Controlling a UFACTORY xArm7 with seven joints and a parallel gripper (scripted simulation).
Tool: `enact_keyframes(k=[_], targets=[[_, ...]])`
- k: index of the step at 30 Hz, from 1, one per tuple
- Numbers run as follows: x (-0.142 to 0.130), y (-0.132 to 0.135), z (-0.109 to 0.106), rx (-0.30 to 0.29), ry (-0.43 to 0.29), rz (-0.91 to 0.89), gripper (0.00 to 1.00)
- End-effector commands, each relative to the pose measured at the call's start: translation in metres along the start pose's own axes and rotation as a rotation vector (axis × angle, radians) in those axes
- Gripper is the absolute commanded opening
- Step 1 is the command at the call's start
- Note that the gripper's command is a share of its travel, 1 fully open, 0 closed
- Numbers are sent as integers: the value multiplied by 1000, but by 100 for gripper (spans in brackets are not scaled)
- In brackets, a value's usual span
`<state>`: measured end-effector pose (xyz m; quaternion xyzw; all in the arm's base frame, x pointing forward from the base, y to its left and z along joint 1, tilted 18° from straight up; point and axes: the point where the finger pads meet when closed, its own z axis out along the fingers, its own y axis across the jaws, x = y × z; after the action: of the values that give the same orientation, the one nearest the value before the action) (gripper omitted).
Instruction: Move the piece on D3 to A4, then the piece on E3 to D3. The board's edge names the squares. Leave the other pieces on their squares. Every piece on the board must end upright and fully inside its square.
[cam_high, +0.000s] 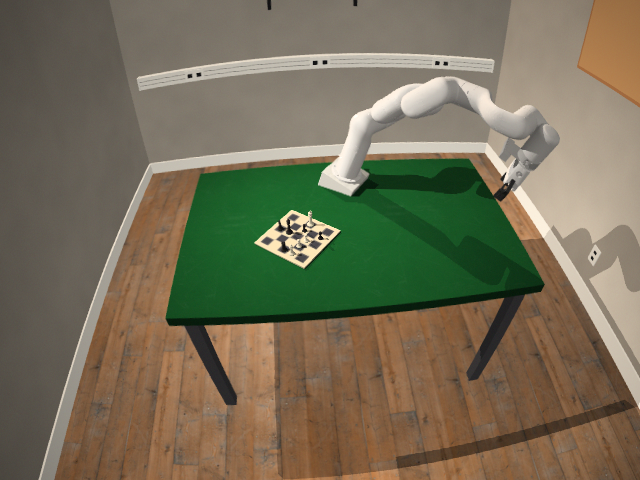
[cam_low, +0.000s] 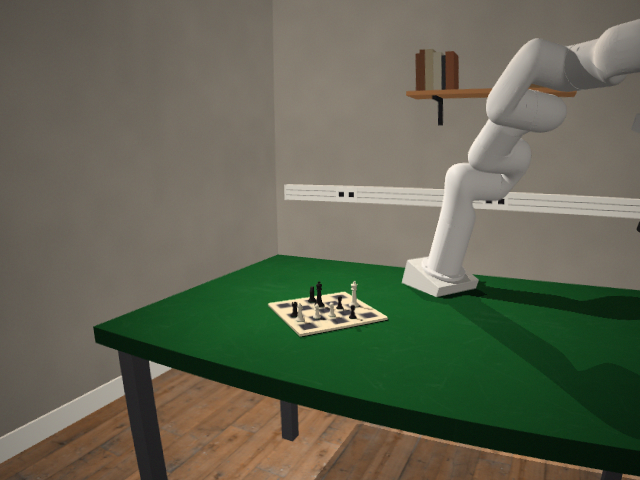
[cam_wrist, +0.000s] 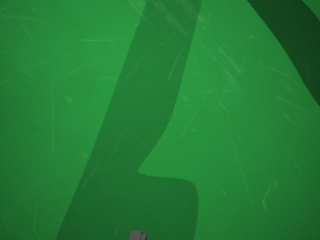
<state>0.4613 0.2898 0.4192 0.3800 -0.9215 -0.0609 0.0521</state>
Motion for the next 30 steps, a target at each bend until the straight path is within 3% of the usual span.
enact_keyframes(k=[1, 19, 22, 24, 25, 27, 28, 30], targets=[[0, 0, -2, 2, -5, 0, 100], [0, -3, 0, 4, -1, 3, 100], [4, -43, 27, 30, 43, 34, 100], [4, -43, 27, 30, 43, 34, 100], [8, -67, 43, 46, 72, 51, 100], [8, -67, 43, 46, 72, 51, 100], [17, -94, 63, 63, 109, 69, 100], [17, -95, 63, 63, 109, 69, 100]])
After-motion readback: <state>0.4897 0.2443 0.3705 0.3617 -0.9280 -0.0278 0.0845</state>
